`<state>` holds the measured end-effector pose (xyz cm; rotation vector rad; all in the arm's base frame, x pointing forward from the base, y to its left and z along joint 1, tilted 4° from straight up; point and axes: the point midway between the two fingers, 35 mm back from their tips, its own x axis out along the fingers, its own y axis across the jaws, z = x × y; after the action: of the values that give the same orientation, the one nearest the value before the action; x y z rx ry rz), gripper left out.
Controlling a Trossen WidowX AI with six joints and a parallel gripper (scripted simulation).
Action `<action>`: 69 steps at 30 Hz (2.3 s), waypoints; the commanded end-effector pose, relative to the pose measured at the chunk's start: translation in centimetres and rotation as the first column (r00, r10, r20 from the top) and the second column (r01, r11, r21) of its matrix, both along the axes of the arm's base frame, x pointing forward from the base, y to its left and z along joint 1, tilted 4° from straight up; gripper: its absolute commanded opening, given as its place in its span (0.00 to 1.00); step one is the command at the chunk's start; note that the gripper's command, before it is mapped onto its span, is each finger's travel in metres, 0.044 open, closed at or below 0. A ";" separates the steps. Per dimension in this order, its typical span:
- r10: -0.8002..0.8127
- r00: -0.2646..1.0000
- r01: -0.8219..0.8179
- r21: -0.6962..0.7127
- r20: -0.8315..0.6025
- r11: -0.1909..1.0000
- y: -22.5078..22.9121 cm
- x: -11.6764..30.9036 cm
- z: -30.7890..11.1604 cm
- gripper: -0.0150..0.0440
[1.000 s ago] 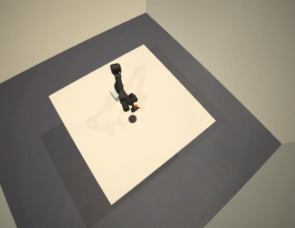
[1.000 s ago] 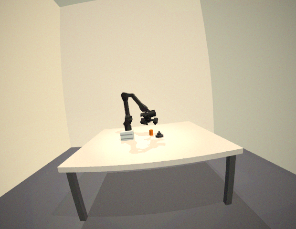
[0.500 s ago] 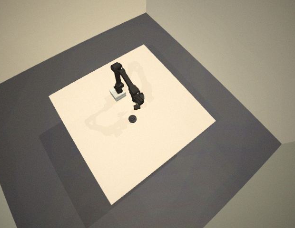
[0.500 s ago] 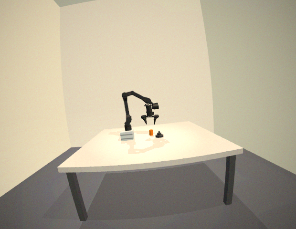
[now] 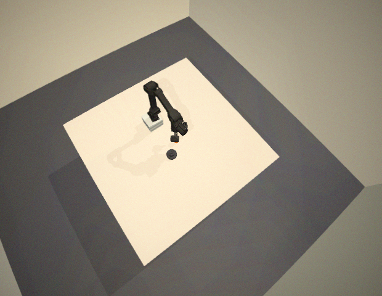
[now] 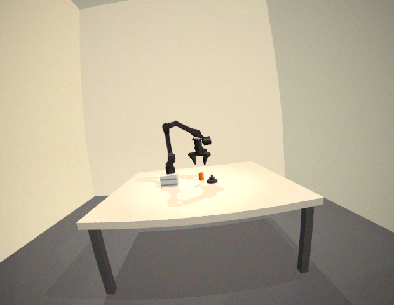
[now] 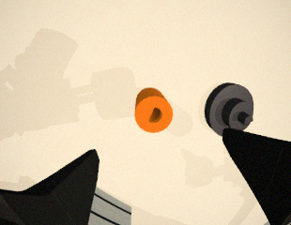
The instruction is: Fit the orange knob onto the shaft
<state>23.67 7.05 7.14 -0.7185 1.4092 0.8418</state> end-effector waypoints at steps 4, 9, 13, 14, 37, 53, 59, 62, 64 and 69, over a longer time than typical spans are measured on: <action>-0.612 0.790 0.611 -0.033 -0.036 0.791 -0.1 0.0 -0.1 1.00; -0.717 0.695 0.716 -0.042 -0.041 0.697 -0.1 0.0 -0.1 1.00; -0.717 0.695 0.716 -0.042 -0.041 0.697 -0.1 0.0 -0.1 1.00; -0.717 0.695 0.716 -0.042 -0.041 0.697 -0.1 0.0 -0.1 1.00; -0.717 0.695 0.716 -0.042 -0.042 0.697 0.3 -0.1 -5.4 1.00; -0.717 0.695 0.716 -0.042 -0.042 0.697 0.5 0.0 -8.0 1.00; -0.717 0.695 0.716 -0.042 -0.042 0.697 0.6 0.0 -8.9 1.00; -0.717 0.695 0.716 -0.042 -0.042 0.697 0.6 0.0 -9.4 1.00; -0.717 0.695 0.716 -0.042 -0.042 0.697 0.7 -0.1 -9.7 1.00; -0.717 0.695 0.716 -0.042 -0.042 0.697 0.7 -0.1 -10.5 1.00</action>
<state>23.74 7.81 -2.72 -0.1022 1.5720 0.2213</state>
